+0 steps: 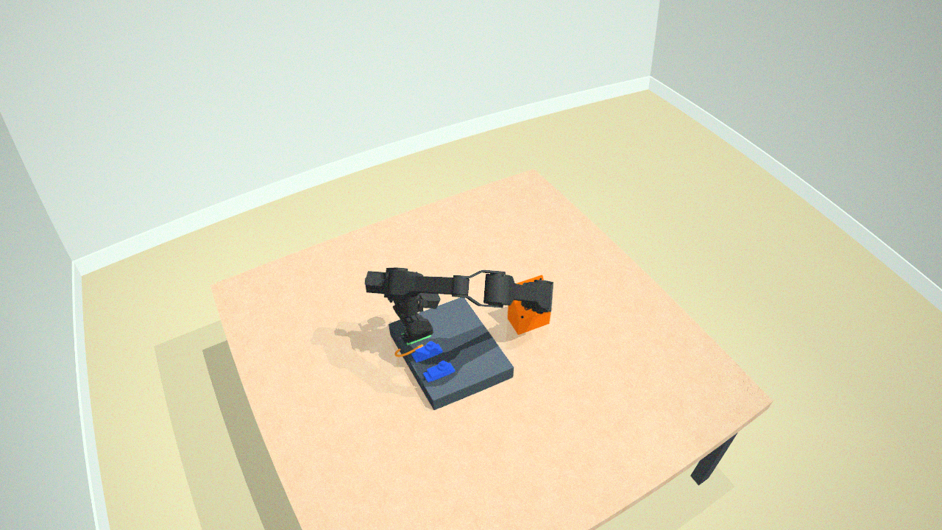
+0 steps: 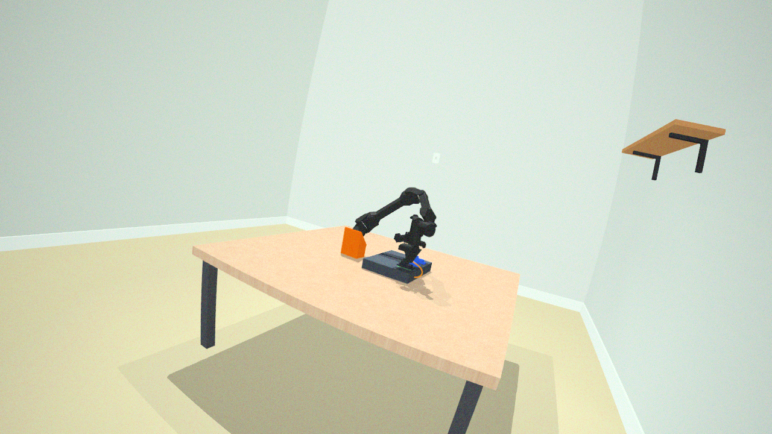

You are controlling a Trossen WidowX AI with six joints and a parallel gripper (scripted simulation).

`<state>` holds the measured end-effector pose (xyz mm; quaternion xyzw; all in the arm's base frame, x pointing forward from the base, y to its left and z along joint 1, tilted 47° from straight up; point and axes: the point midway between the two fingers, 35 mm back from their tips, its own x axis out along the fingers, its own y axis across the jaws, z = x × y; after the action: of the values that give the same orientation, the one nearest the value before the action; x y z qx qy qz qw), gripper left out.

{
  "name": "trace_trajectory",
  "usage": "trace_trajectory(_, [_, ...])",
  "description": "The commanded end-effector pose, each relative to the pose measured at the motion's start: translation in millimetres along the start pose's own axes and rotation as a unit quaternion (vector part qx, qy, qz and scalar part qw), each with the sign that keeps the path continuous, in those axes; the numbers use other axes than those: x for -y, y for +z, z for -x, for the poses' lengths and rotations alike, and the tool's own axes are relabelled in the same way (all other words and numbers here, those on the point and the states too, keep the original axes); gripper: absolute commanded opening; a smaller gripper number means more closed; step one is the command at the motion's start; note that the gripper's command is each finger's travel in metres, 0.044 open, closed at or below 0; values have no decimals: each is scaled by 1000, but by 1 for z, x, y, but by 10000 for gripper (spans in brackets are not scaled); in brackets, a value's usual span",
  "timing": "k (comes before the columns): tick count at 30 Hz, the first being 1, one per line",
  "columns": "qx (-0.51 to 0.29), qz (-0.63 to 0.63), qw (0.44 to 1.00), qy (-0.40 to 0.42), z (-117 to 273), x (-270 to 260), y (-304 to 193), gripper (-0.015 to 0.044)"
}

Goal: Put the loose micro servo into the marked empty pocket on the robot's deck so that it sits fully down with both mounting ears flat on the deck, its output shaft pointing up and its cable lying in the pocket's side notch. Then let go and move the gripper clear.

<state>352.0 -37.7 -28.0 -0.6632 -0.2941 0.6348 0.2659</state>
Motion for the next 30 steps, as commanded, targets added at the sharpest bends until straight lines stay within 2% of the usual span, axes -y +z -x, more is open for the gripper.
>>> trace_trajectory(1, [-4,3,1000,5,22,0,0,187])
trace_trajectory(5, [-4,4,1000,5,22,-1,-1,187])
trace_trajectory(9, [-9,0,1000,9,37,-5,21,292])
trace_trajectory(15, [-2,0,1000,9,80,-5,99,440])
trace_trajectory(25, [-2,1,1000,7,86,-3,109,440])
trace_trajectory(30, [-5,0,1000,9,119,-2,107,440])
